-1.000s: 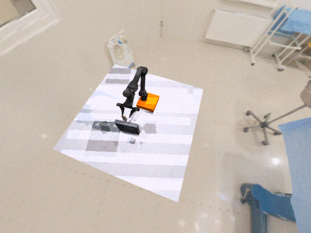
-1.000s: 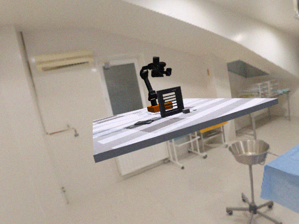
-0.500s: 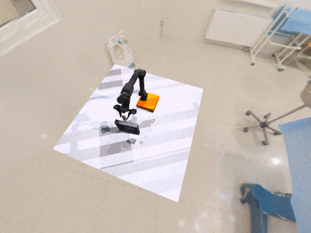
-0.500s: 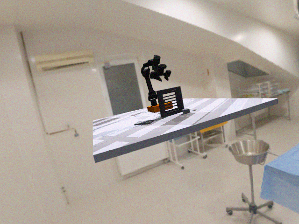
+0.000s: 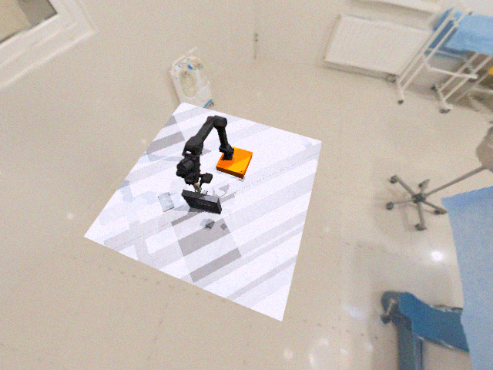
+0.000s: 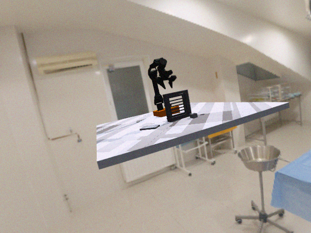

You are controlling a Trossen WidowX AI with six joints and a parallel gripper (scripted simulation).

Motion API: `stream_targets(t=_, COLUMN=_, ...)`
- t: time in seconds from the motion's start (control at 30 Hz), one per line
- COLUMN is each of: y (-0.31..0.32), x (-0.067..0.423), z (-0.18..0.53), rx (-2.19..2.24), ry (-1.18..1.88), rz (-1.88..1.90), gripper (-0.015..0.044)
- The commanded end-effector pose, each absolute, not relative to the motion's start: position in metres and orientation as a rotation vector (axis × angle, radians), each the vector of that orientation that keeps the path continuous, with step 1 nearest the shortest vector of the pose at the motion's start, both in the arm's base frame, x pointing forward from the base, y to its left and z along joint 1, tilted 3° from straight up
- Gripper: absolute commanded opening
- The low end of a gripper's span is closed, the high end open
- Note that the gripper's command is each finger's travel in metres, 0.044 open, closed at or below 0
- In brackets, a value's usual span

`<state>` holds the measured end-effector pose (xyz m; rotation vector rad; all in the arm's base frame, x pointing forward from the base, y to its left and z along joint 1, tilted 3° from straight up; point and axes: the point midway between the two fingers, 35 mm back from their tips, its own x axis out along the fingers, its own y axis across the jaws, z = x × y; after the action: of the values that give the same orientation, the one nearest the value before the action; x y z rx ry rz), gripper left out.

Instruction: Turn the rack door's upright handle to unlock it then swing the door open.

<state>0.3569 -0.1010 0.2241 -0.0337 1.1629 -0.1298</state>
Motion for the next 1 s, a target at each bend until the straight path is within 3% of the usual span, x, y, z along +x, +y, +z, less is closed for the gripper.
stream_targets(t=0.0, y=-0.107, x=0.353, z=0.22, rx=-0.031, ry=1.235, rz=-0.123, gripper=0.0288)
stream_targets(t=0.47, y=-0.123, x=0.332, z=0.208, rx=0.023, ry=1.519, rz=-0.075, gripper=0.0288)
stream_targets(t=0.97, y=-0.125, x=0.332, z=0.191, rx=0.025, ry=1.544, rz=-0.078, gripper=0.0288)
